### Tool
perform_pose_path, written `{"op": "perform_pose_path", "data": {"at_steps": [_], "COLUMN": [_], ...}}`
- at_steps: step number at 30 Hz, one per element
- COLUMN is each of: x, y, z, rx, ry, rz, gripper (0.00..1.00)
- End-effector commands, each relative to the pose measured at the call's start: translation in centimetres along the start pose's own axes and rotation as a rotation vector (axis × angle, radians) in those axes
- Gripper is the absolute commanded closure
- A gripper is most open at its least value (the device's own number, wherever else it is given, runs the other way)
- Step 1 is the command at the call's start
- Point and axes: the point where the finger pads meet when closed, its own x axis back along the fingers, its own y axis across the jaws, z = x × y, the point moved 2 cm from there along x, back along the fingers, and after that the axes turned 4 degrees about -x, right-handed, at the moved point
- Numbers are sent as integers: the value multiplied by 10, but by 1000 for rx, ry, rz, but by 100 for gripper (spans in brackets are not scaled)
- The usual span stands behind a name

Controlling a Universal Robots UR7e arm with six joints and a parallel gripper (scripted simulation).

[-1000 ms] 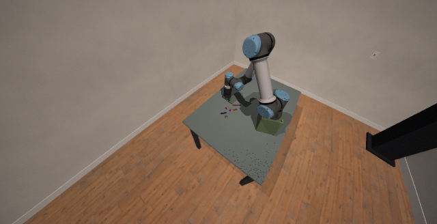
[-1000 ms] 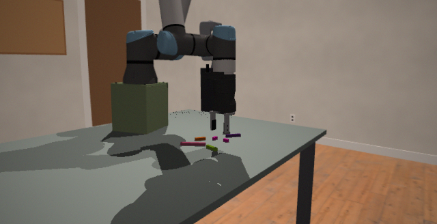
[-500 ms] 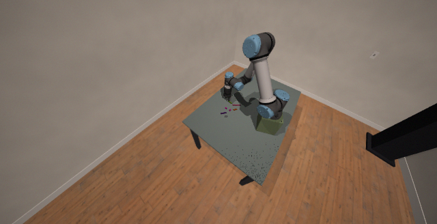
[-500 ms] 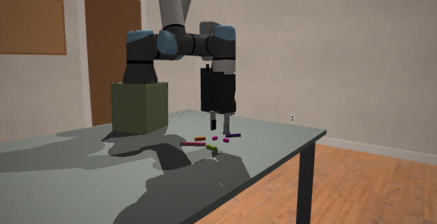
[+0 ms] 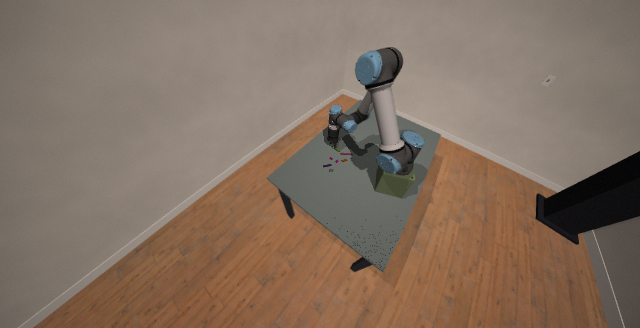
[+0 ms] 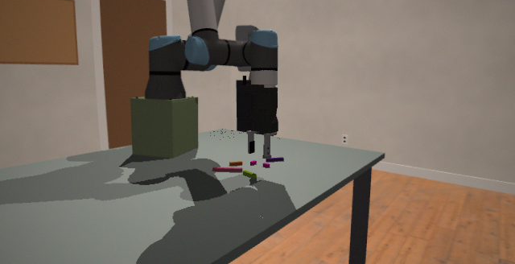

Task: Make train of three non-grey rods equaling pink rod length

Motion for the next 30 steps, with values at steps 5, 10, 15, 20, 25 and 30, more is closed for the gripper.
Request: {"op": "perform_pose_path", "data": {"at_steps": [5, 10, 15, 20, 25, 30], "x": [0, 0, 2, 10, 28, 40], "y": [0, 0, 0, 6, 19, 29], "z": [0, 0, 0, 2, 5, 6], "rx": [0, 0, 8, 76, 220, 333], "ry": [0, 0, 0, 0, 0, 1], "rz": [1, 1, 1, 1, 1, 1], "gripper": [0, 0, 0, 0, 0, 0]}}
